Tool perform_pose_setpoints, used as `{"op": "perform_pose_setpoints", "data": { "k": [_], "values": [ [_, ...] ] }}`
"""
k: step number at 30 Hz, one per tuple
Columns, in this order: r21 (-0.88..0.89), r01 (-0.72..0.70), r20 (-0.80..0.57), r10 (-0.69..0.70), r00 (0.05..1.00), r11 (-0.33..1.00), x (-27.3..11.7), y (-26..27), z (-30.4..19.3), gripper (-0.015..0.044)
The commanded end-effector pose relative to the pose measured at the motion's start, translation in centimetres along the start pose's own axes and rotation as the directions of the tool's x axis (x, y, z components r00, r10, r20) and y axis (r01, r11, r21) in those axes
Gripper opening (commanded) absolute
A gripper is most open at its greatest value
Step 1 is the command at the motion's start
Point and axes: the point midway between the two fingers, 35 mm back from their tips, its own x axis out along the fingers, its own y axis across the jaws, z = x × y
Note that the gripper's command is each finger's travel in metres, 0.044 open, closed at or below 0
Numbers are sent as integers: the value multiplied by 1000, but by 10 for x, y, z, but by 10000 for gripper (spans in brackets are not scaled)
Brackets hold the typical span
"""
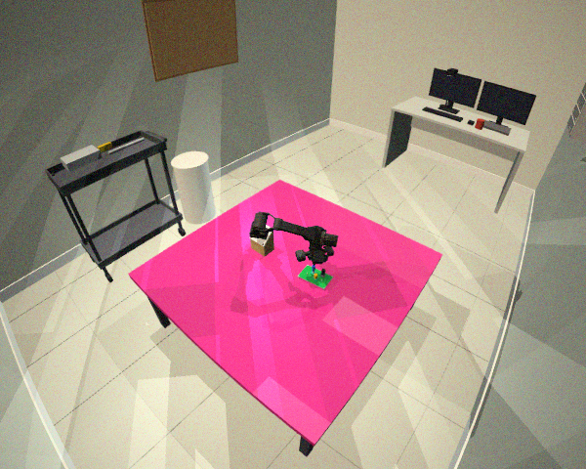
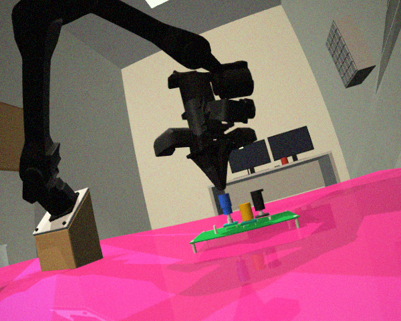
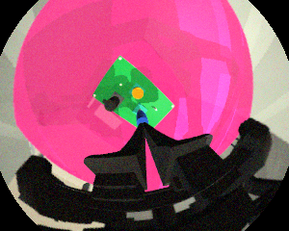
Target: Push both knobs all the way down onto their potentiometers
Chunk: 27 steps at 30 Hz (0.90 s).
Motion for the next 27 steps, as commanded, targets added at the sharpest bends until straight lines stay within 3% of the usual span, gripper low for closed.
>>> {"op": "perform_pose_setpoints", "data": {
  "k": [1, 27],
  "values": [
    [-5, 2, 4, -2, 1000, 1000, 4, 0, 0, 0],
    [-5, 2, 4, -2, 1000, 1000, 8, 0, 0, 0]
  ]
}}
